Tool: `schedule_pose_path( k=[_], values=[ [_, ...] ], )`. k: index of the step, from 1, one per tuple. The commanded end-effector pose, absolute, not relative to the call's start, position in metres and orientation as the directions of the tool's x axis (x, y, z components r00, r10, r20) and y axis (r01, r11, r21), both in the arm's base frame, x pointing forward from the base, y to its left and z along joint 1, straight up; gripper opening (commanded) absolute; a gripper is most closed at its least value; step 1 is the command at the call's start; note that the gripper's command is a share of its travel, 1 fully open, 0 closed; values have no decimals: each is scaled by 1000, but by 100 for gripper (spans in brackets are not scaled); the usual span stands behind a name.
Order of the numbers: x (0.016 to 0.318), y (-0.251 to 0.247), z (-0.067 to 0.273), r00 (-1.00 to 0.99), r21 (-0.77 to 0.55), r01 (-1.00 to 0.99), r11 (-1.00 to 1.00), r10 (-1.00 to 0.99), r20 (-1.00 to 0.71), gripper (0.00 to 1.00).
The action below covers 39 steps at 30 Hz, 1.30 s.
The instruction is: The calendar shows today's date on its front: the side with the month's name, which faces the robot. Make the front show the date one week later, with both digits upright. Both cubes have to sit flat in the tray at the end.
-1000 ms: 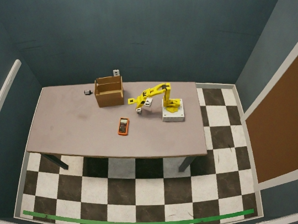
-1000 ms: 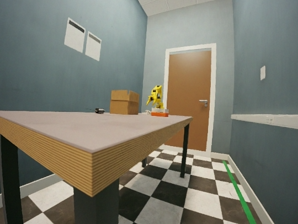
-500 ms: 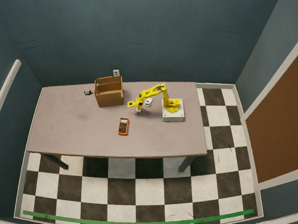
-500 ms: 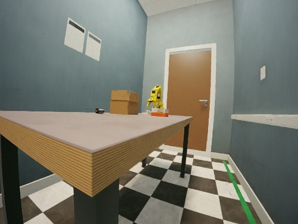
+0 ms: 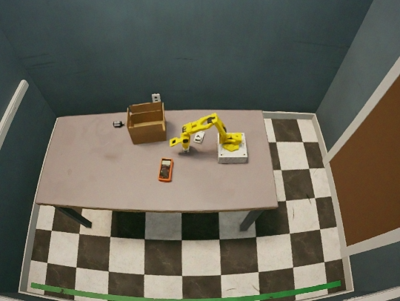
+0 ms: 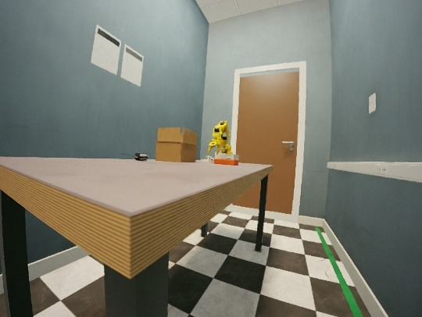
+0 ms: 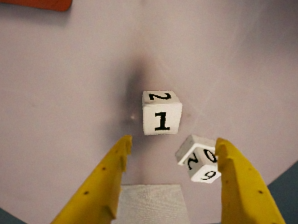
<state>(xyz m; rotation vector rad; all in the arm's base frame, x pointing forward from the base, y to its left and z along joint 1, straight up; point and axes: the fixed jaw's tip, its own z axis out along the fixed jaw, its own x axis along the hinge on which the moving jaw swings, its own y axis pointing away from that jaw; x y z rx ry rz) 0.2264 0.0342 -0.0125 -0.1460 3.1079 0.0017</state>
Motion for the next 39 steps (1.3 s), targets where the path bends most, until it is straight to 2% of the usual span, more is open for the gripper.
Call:
schedule_pose_path(
  k=[1, 39],
  values=[
    [225, 36, -15, -994, 0, -112, 994, -112, -8, 35],
    [220, 39, -16, -989, 0, -144, 990, -144, 22, 35]
  ],
)
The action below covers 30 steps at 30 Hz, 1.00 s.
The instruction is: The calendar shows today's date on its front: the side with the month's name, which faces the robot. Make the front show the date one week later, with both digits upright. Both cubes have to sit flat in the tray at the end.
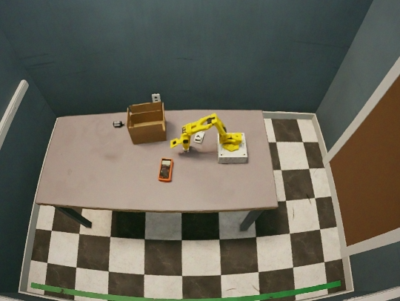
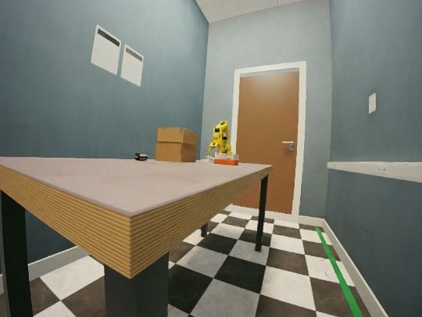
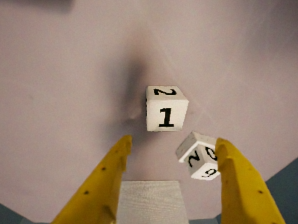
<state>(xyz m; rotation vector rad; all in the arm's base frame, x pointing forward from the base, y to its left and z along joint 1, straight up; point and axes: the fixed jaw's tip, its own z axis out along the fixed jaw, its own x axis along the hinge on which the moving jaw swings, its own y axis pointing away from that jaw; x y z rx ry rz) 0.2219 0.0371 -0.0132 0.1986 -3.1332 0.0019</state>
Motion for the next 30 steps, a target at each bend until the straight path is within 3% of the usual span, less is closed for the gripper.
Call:
schedule_pose_path(
  k=[1, 30],
  values=[
    [220, 39, -17, -989, 0, -144, 990, -144, 22, 35],
    [220, 39, -49, -989, 0, -144, 990, -144, 22, 35]
  ],
)
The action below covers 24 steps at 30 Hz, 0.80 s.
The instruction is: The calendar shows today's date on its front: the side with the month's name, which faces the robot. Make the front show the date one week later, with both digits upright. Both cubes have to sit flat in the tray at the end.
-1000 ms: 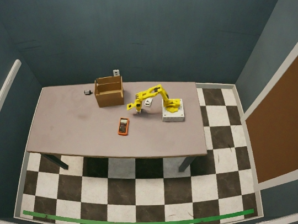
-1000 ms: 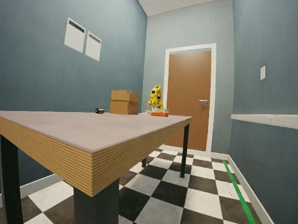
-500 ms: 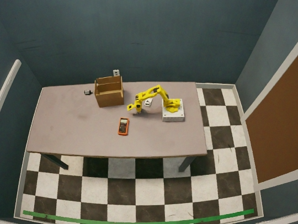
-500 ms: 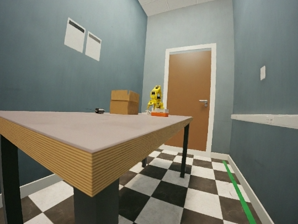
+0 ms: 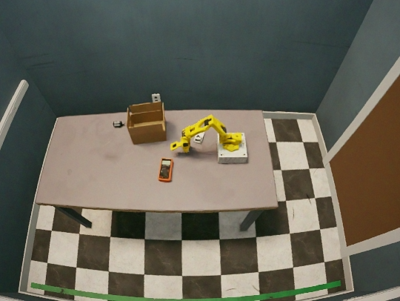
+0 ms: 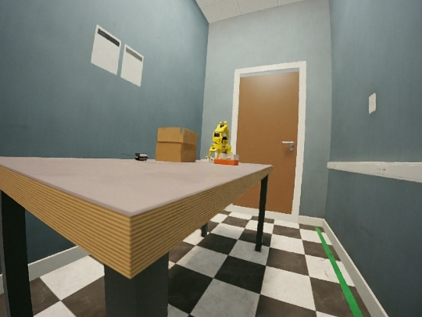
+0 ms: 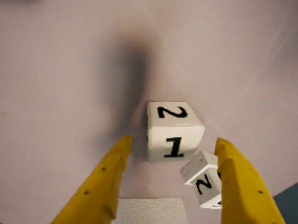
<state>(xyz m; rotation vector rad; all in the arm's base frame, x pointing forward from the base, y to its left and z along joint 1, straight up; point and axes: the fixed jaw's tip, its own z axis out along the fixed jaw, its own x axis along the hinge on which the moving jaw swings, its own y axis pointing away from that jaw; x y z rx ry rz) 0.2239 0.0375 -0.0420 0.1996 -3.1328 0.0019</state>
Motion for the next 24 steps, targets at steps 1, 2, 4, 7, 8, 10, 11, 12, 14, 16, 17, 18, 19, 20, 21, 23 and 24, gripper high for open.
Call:
schedule_pose_path(
  k=[1, 2, 4, 7, 8, 10, 11, 12, 14, 16, 17, 18, 19, 20, 21, 23, 24],
  values=[
    [220, 39, -50, -989, 0, -144, 990, -144, 22, 35],
    [220, 39, -51, -989, 0, -144, 990, -144, 22, 35],
    [219, 39, -53, -989, 0, -144, 990, -144, 22, 35],
    [219, 39, -55, -989, 0, -144, 990, -144, 22, 35],
    [219, 39, -55, -989, 0, -144, 990, -144, 22, 35],
    [219, 39, -56, -989, 0, -144, 990, -144, 22, 35],
    [219, 39, -56, -989, 0, -144, 990, -144, 22, 35],
    [219, 39, -56, -989, 0, -144, 990, -144, 22, 35],
    [219, 39, -56, -989, 0, -144, 990, -144, 22, 35],
    [219, 39, -56, -989, 0, -144, 990, -144, 22, 35],
    [219, 39, -56, -989, 0, -144, 990, -144, 22, 35],
    [219, 39, -56, -989, 0, -144, 990, -144, 22, 35],
    [219, 39, -56, -989, 0, -144, 990, -144, 22, 35],
    [219, 39, -56, -989, 0, -144, 990, -144, 22, 35],
    [219, 39, -56, -989, 0, -144, 990, -144, 22, 35],
    [219, 39, -56, -989, 0, -144, 990, -144, 22, 35],
    [219, 38, -56, -989, 0, -144, 990, -144, 22, 34]
  ],
)
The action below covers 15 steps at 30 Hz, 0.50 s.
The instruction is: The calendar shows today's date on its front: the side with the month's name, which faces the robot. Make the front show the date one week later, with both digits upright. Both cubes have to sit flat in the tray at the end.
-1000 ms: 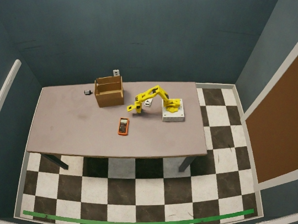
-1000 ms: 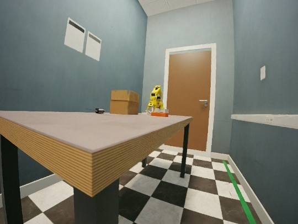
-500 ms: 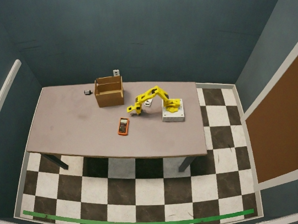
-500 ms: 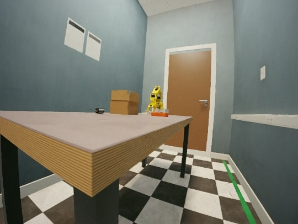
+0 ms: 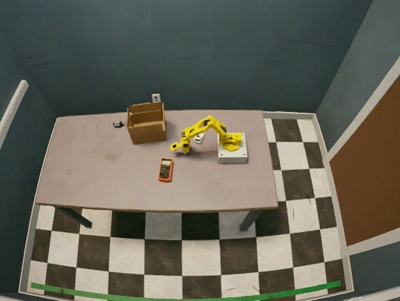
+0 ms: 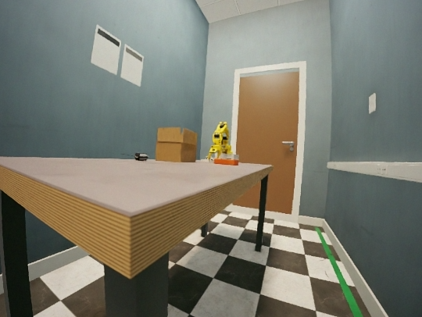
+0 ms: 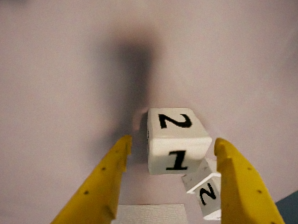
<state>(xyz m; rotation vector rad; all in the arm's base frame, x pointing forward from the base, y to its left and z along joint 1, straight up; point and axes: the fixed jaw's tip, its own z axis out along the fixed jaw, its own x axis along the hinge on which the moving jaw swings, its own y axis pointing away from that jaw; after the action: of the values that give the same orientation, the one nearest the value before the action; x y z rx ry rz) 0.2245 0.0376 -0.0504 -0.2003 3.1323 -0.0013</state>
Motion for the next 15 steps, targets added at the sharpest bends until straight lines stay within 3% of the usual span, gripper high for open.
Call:
schedule_pose_path(
  k=[1, 15],
  values=[
    [219, 38, -56, -989, 0, -144, 990, -144, 22, 34],
    [220, 34, -56, -989, 1, -144, 990, -144, 22, 29]
  ],
)
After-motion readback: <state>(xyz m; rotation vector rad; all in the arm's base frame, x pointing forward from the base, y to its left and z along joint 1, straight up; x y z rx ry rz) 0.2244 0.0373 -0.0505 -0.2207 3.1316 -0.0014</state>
